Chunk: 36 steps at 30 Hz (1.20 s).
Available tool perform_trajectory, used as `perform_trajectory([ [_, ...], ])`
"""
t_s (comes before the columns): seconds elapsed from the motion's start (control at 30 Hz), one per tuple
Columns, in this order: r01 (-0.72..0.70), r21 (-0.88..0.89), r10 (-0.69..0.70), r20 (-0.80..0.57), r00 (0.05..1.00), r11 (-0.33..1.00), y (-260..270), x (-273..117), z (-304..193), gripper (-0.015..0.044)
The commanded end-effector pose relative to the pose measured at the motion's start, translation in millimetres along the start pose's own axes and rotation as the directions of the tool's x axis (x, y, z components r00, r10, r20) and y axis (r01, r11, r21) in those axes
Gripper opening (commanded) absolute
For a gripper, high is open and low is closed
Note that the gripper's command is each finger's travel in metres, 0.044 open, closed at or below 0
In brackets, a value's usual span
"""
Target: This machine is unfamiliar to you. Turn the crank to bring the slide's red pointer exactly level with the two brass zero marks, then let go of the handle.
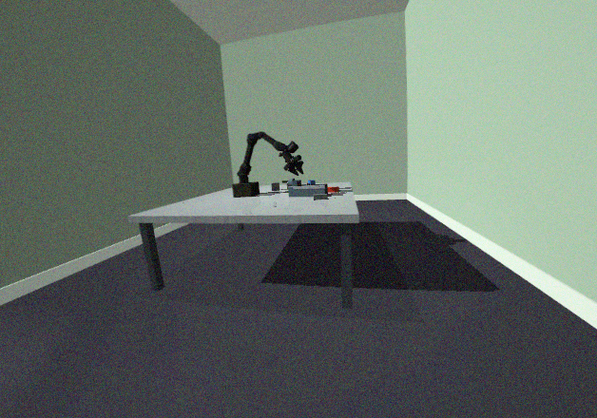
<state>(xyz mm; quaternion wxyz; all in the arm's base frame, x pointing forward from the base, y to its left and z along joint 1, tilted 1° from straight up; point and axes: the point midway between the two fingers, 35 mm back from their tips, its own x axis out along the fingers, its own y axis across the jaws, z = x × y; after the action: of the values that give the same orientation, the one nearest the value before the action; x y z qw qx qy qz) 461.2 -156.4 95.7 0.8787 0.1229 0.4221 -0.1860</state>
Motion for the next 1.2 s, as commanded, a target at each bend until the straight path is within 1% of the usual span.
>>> perform_trajectory([
  [0.0, 0.0, 0.0, 0.0, 0.0, 1.0, 1.0, 0.0, 0.0, 0.0, 0.023],
  [0.3, 0.0, 0.0, 0.0, 0.0, 1.0, 1.0, 0.0, 0.0, 0.0, 0.0],
  [0.93, -0.001, 0.0, 0.001, 0.0, 1.0, 1.0, 0.1, 0.0, 0.0, 0.0],
  [1.17, -0.001, 0.0, 0.001, 0.0, 1.0, 1.0, 0.1, 0.0, 0.0, 0.0184],
])
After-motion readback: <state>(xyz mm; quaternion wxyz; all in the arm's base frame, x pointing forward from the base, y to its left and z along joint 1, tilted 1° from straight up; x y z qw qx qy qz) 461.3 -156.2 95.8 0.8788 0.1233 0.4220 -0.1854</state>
